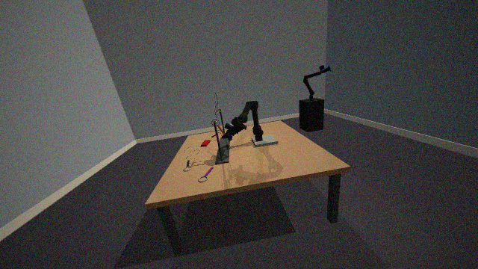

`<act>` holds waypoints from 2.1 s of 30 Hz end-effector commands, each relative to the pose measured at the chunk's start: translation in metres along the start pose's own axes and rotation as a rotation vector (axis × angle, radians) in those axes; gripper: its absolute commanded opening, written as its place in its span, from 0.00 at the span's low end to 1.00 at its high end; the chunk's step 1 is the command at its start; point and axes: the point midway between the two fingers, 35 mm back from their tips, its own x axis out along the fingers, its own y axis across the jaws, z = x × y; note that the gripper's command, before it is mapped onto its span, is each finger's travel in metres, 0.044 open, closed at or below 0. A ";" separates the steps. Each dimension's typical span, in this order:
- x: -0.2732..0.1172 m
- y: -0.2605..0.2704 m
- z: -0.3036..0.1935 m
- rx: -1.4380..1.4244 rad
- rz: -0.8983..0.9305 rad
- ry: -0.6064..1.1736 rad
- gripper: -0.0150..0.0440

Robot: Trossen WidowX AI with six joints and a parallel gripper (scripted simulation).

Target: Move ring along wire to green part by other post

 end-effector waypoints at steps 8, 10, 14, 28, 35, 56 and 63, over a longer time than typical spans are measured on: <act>0.007 0.002 -0.014 0.002 -0.005 -0.002 0.00; 0.008 0.002 -0.017 0.002 -0.005 -0.002 0.00; 0.009 0.002 -0.019 0.002 -0.005 -0.002 0.00; 0.009 0.002 -0.019 0.002 -0.005 -0.002 0.00; 0.009 0.002 -0.019 0.002 -0.005 -0.002 0.00; -0.029 0.003 -0.021 0.002 -0.005 0.006 0.53; -0.041 0.002 -0.020 0.002 -0.005 0.003 0.53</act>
